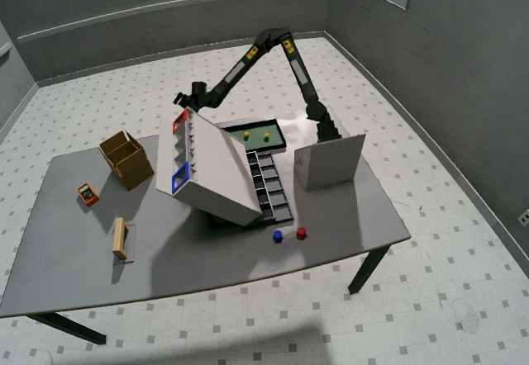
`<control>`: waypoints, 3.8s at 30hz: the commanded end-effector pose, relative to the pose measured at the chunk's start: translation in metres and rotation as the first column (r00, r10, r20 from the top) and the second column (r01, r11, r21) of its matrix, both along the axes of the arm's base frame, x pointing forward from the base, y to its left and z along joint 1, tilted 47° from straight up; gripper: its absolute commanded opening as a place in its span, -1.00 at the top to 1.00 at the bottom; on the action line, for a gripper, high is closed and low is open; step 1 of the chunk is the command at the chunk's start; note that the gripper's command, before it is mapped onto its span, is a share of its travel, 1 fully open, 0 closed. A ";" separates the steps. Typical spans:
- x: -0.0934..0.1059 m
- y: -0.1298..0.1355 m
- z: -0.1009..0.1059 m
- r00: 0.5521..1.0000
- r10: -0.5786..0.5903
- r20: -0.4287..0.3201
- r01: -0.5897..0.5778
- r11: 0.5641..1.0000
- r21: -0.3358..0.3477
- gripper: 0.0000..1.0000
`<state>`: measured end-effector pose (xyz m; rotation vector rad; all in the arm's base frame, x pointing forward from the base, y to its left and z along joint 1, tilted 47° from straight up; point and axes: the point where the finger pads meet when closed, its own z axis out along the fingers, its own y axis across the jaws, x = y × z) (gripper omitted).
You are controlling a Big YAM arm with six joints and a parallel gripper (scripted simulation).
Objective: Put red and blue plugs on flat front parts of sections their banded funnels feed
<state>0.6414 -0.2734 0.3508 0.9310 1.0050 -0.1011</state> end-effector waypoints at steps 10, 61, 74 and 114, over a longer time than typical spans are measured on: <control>0.002 0.003 0.014 1.000 0.005 0.026 -0.005 1.000 -0.008 -1.00; -0.013 0.088 0.106 0.999 0.018 0.047 -0.018 1.000 -0.016 -1.00; -0.020 0.149 0.152 1.000 0.018 0.026 -0.018 1.000 -0.010 -1.00; -0.035 0.167 0.170 1.000 0.020 0.024 -0.020 1.000 -0.011 -1.00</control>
